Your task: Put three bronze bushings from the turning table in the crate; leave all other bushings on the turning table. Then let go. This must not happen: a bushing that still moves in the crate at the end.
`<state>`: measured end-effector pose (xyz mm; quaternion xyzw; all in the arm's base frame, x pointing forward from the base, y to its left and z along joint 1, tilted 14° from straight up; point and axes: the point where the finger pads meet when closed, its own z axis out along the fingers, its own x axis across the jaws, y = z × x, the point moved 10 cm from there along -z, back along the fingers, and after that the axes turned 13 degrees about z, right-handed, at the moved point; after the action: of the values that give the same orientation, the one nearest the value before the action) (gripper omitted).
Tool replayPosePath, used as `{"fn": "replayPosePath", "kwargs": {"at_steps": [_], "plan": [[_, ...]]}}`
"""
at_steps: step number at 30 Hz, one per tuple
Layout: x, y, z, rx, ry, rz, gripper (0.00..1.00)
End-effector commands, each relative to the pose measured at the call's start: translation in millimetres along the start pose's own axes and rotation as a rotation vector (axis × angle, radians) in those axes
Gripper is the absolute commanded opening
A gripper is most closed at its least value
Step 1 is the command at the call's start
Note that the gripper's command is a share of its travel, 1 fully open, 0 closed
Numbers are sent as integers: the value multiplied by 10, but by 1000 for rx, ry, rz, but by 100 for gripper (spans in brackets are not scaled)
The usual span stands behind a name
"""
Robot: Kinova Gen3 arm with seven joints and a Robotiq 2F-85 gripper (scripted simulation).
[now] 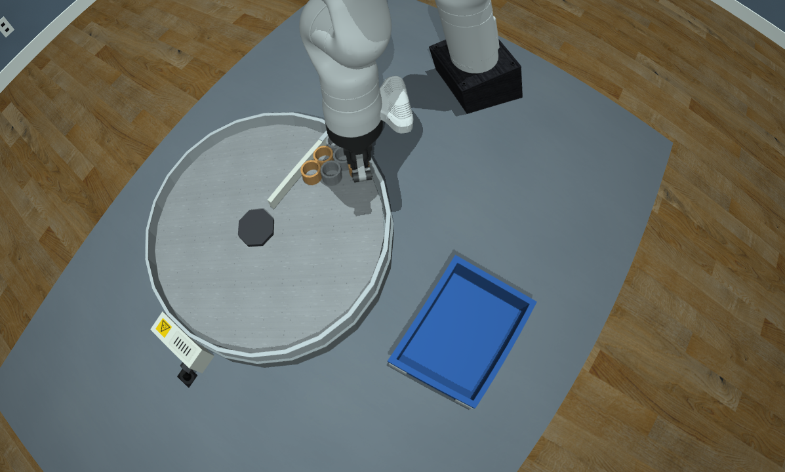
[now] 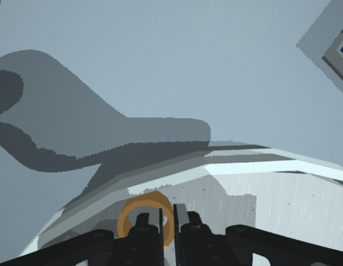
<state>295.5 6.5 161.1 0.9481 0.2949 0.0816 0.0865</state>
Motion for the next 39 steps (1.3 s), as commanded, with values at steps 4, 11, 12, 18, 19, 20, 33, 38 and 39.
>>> {"fn": "replayPosePath", "kwargs": {"at_steps": [4, 11, 12, 18, 19, 20, 33, 38, 39], "plan": [[4, -2, -19, 0, 2, -1, 0], [4, -2, -79, 0, 2, -1, 0], [4, -2, -79, 0, 2, -1, 0], [4, -2, -79, 0, 2, -1, 0], [4, -2, -79, 0, 2, -1, 0], [4, -2, -79, 0, 2, -1, 0], [2, 0, -153, 0, 1, 0, 0], [1, 2, -167, 0, 1, 0, 0], [1, 2, -182, 0, 1, 0, 0]]}}
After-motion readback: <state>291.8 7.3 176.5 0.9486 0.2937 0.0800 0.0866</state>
